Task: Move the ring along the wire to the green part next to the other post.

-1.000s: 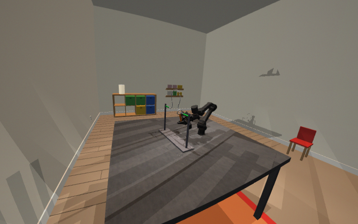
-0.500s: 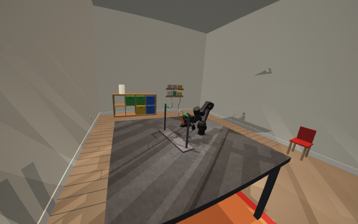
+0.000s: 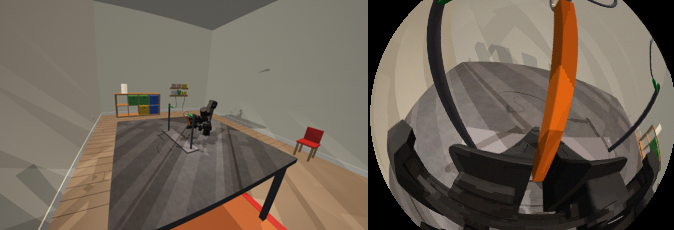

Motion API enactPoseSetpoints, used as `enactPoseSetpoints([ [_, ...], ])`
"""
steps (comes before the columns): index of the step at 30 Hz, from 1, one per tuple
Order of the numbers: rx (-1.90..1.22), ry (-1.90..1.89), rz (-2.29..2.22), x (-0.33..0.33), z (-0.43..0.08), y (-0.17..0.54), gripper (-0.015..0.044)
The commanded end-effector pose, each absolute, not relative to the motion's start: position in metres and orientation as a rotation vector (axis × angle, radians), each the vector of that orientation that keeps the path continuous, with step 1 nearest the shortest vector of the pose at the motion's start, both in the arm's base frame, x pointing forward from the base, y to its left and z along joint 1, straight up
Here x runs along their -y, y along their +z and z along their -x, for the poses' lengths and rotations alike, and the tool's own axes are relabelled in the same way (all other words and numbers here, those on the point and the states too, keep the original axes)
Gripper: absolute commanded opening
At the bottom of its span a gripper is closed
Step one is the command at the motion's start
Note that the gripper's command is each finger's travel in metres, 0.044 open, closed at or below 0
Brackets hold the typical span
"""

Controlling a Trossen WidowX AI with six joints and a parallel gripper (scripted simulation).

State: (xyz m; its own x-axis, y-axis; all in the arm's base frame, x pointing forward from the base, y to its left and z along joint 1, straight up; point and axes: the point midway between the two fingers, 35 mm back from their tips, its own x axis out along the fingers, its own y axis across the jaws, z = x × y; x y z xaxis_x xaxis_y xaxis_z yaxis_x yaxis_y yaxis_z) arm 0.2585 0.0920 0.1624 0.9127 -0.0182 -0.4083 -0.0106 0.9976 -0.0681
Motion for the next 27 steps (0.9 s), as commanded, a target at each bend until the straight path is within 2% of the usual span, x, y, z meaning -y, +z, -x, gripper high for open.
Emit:
enactPoseSetpoints([
  [1,-0.415,-0.005,0.048,-0.098,-0.259,0.166,-0.0150],
  [27,-0.415,-0.003,0.039,-0.126,-0.256,0.166,-0.0150],
])
